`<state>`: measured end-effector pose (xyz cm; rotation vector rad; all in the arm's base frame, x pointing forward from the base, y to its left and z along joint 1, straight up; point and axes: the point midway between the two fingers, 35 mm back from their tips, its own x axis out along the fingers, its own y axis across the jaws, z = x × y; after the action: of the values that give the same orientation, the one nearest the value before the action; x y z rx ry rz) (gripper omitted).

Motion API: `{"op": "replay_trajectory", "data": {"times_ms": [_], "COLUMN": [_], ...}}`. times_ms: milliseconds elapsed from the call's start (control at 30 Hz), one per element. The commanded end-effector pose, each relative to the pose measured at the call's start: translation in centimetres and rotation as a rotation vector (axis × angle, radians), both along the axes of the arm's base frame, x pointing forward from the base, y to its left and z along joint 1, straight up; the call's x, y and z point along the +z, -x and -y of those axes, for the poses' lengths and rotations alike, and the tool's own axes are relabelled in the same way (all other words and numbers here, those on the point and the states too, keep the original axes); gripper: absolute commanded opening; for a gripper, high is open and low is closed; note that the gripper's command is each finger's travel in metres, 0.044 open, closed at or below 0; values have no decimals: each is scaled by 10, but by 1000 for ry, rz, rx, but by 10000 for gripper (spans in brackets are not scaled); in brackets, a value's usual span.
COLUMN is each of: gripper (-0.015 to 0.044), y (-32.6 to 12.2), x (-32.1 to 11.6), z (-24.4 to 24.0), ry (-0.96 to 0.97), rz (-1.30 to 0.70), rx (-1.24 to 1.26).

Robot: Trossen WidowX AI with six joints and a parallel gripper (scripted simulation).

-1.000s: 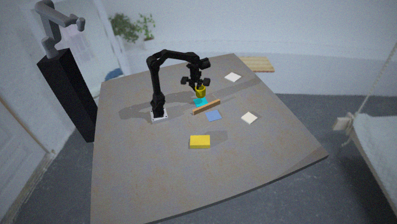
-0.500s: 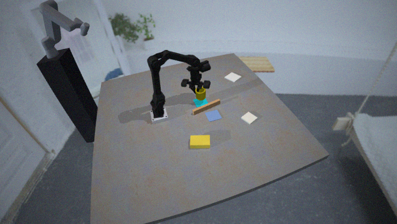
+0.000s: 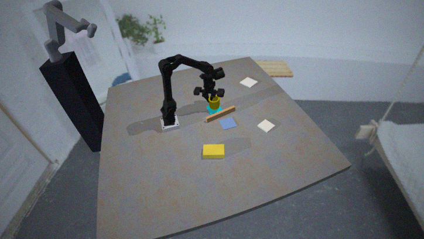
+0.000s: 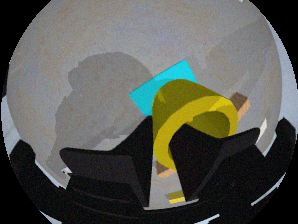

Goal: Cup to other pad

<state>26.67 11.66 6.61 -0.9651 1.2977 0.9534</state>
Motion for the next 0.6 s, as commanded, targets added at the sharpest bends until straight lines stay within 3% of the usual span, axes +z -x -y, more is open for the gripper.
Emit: {"op": "replay_trajectory", "data": {"times_ms": [0, 567], "gripper": [0, 0], "y": [3, 1], "x": [-9, -7], "z": [1, 0], "ry": [4, 1], "rz": [-8, -2], "rx": [-3, 0]}}
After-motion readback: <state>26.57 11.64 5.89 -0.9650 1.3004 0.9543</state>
